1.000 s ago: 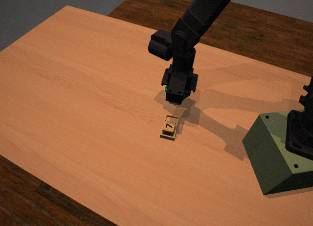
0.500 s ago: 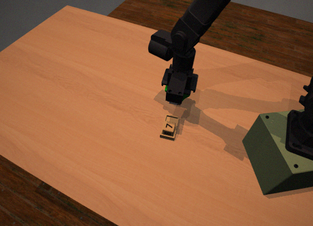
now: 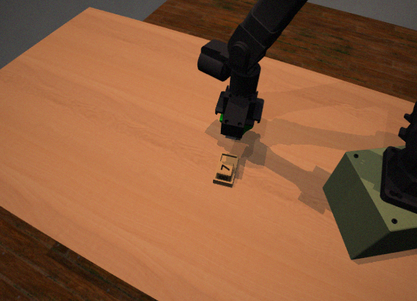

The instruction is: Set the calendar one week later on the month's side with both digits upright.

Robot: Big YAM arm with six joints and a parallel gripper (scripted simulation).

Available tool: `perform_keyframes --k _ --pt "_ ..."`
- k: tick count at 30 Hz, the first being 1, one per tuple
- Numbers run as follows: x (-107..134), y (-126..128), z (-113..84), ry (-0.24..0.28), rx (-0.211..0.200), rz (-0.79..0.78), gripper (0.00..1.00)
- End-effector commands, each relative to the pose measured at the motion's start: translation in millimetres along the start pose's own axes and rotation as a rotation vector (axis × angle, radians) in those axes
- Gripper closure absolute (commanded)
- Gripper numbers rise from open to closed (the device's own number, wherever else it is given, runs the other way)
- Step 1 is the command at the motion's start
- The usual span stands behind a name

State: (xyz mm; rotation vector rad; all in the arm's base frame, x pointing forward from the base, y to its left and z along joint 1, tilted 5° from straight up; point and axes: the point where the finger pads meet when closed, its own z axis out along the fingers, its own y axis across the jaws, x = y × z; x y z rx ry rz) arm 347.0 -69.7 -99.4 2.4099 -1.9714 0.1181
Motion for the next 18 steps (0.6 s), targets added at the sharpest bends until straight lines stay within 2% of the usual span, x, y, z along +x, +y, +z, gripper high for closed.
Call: perform_keyframes --k 1,17,18 --pt "5.4 -7.2 3.1 0.001 0.018 -0.002 0.73" --pt "5.4 -7.2 3.1 0.001 0.018 -0.002 0.73" --pt "5.4 -7.2 3.1 0.001 0.018 -0.002 0.69"
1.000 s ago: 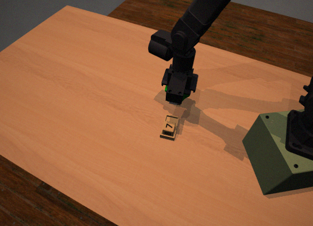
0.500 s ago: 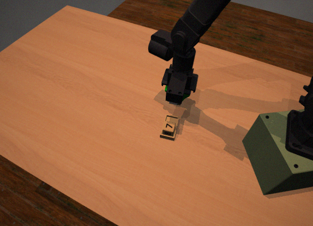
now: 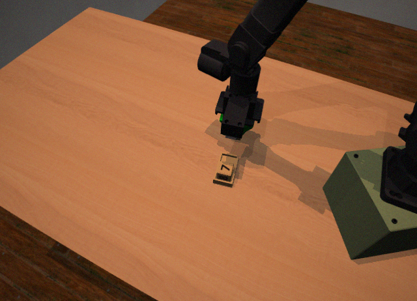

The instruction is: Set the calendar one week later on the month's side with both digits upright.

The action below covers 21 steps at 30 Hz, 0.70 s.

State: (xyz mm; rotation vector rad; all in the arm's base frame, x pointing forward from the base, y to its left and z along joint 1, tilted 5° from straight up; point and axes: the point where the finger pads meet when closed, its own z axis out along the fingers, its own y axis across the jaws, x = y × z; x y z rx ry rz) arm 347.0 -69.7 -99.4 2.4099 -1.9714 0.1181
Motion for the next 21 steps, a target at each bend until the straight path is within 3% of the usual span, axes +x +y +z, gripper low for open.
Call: perform_keyframes --k 1,12,21 --pt "5.4 -7.2 3.1 0.001 0.018 -0.002 0.69" --pt "5.4 -7.2 3.1 0.001 0.018 -0.002 0.54" --pt "5.4 -7.2 3.1 0.001 0.018 -0.002 0.54"
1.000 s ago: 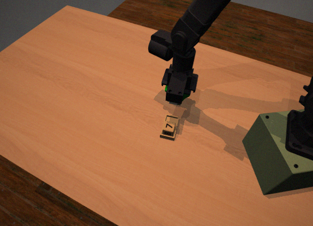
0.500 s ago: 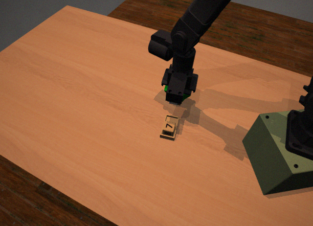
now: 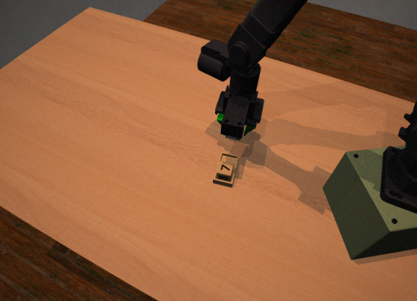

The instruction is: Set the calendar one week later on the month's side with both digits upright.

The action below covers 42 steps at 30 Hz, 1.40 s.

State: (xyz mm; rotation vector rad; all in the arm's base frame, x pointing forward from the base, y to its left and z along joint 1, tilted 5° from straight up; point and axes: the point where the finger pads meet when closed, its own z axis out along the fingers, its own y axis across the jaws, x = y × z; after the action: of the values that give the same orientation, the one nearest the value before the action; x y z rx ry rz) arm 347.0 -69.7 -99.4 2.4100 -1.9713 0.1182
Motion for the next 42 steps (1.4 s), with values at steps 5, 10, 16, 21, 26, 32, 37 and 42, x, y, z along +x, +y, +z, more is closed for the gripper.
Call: perform_keyframes --k 5,10,16,21,26,32,37,42 --pt "6 -9 -0.6 0.003 0.024 -0.002 0.54" --pt "5 -12 -22.9 0.006 0.032 -0.002 0.54" --pt "5 -23 -45.8 0.012 0.051 -0.001 0.54" --pt "5 -24 -75.1 0.013 0.055 0.001 0.54" --pt "6 -24 -98.8 0.015 0.058 0.003 0.54" --pt "3 -13 -99.2 0.006 0.032 0.005 0.54" --pt "4 -16 -103.6 0.010 0.043 0.005 0.00" --pt "4 -16 -103.5 0.010 0.043 0.005 0.00"
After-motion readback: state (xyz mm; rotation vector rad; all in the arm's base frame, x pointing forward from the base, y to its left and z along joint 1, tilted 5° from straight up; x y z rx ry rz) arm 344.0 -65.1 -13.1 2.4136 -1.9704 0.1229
